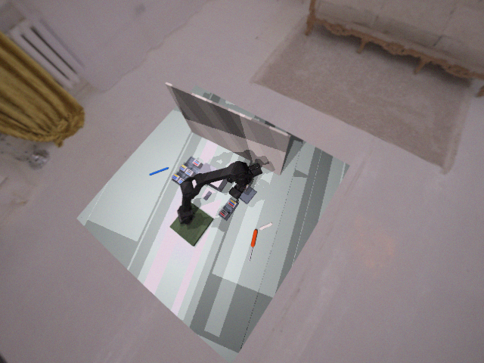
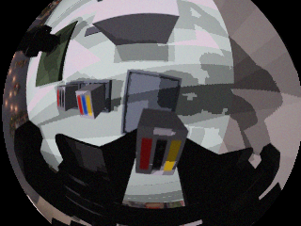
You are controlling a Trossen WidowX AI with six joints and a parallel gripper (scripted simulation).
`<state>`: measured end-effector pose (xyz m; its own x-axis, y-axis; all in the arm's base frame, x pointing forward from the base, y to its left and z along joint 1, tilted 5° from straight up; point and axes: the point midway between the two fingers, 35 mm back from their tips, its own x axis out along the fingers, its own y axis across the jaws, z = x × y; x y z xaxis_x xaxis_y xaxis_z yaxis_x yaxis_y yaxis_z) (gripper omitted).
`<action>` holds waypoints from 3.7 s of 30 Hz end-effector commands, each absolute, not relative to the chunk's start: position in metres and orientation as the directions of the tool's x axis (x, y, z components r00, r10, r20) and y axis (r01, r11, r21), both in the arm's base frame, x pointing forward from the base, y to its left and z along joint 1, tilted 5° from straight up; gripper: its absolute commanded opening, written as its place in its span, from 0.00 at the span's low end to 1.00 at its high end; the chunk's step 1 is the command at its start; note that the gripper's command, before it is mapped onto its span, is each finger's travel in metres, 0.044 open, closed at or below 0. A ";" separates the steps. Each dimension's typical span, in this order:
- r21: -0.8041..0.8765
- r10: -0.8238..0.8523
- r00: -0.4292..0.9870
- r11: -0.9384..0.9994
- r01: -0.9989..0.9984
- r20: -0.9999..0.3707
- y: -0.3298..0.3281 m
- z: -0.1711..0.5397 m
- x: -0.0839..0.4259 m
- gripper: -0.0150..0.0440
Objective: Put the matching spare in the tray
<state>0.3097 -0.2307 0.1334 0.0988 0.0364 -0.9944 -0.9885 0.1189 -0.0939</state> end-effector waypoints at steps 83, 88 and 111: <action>-0.082 0.038 0.087 0.121 -0.989 -0.995 -0.224 0.073 0.309 0.25; -0.082 0.038 0.087 0.121 -0.989 -0.995 -0.223 0.070 0.309 0.25; -0.085 0.039 0.090 0.116 -0.990 -0.995 -0.222 0.062 0.309 0.57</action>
<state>0.3085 -0.2217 0.0617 0.0889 0.0400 -0.9952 -0.9897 0.1165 -0.0837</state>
